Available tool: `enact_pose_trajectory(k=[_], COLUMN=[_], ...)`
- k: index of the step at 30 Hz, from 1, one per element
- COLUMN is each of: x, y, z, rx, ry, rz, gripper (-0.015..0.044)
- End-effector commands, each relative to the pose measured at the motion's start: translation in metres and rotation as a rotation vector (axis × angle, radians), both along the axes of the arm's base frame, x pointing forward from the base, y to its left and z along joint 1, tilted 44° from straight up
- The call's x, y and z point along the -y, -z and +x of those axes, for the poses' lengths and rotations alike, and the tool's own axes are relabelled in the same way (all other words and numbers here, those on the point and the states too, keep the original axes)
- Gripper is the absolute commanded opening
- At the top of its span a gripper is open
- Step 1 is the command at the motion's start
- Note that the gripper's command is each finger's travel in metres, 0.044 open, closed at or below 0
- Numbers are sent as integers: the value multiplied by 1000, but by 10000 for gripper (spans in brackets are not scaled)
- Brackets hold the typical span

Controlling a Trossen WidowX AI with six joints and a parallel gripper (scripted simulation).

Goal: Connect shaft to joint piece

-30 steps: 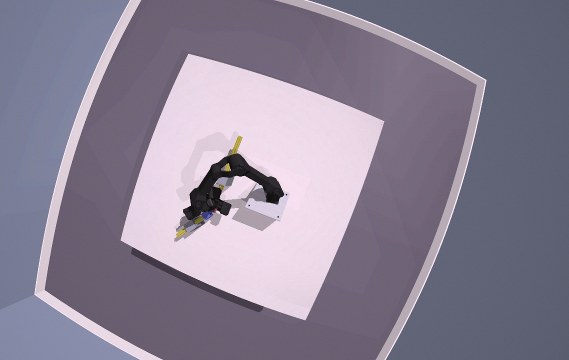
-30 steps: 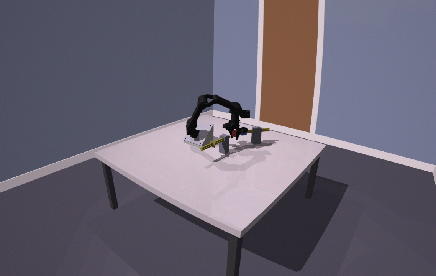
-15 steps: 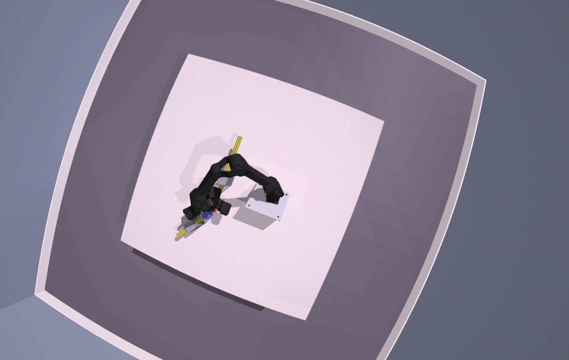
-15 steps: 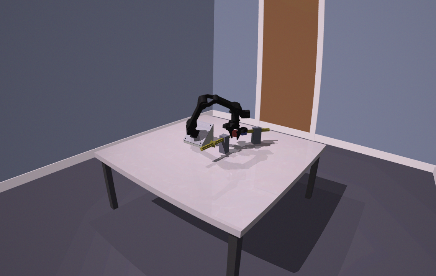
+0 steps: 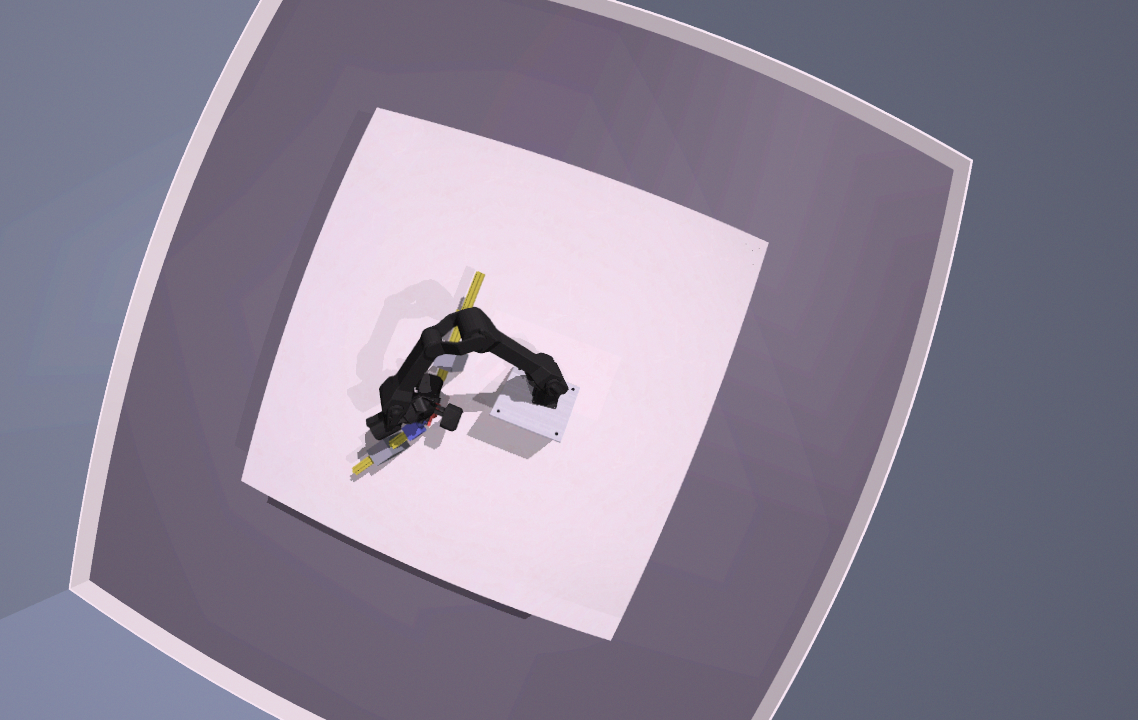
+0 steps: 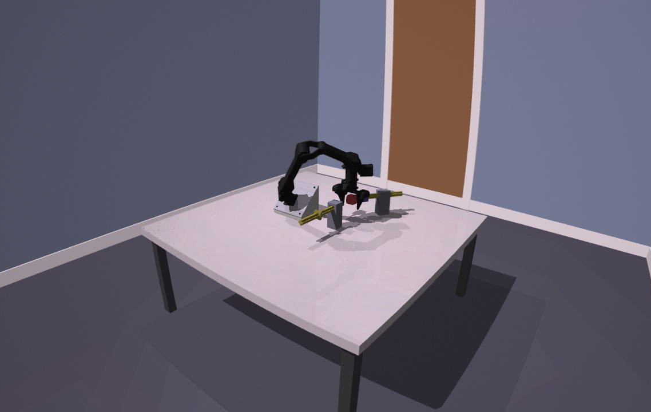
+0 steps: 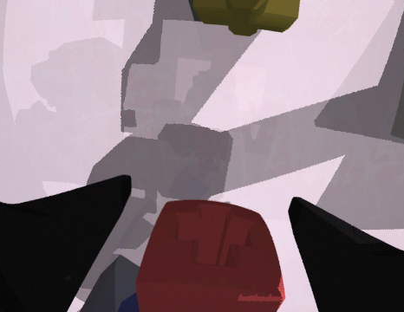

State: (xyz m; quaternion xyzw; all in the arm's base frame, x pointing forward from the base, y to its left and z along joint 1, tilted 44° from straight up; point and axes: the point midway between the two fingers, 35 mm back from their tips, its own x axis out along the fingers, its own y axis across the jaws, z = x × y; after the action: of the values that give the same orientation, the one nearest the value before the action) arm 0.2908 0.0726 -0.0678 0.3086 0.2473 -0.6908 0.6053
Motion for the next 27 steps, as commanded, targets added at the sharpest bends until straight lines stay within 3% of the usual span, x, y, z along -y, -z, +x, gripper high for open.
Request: enact_pose_trajectory(k=[1, 12, 20, 27], x=[0, -22, -23, -41], y=[0, -18, -18, -37], z=[0, 2, 3, 8], rx=[1, -31, -34, -162], ry=[1, 5, 2, -153], rz=[-1, -169, -168, -111], gripper=[440, 440, 440, 440])
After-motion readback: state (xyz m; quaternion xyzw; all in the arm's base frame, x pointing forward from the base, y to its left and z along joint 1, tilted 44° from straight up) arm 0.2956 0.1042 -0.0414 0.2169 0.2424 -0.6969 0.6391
